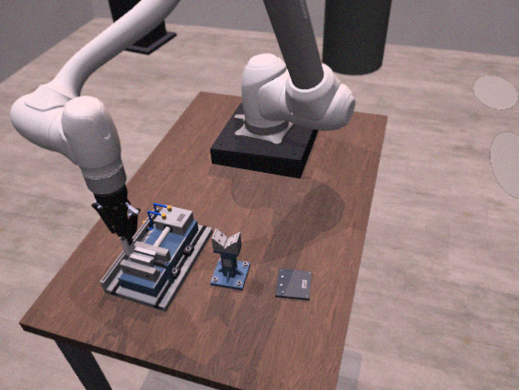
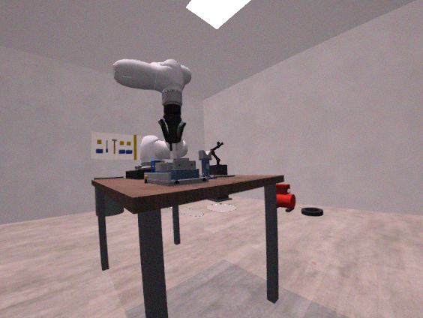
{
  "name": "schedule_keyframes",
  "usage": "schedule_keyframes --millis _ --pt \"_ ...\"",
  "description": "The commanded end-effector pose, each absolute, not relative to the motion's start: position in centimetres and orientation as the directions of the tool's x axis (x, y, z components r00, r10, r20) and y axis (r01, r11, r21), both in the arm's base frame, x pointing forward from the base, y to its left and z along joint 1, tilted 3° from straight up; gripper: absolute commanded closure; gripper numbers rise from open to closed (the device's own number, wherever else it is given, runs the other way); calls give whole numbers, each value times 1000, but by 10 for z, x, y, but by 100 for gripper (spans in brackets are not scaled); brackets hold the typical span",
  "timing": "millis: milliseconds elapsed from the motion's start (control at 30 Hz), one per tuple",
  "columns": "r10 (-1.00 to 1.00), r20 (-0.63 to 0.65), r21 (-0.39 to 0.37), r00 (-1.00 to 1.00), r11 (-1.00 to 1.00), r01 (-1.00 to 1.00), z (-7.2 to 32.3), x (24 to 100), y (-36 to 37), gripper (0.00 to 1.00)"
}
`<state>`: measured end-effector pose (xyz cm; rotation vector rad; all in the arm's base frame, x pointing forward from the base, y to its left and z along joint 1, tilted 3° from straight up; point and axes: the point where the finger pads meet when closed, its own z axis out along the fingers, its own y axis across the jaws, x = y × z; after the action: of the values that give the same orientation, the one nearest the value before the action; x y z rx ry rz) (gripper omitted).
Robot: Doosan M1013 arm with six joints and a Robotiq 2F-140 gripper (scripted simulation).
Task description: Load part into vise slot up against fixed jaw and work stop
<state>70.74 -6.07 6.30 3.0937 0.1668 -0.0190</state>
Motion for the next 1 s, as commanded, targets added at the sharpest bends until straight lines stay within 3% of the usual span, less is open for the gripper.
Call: schedule_keyframes --millis 0,967 --pt "108 -18 42 994 -993 108 59 705 -55 100" --pt "108 -18 42 994 -993 108 59 706 -67 100"
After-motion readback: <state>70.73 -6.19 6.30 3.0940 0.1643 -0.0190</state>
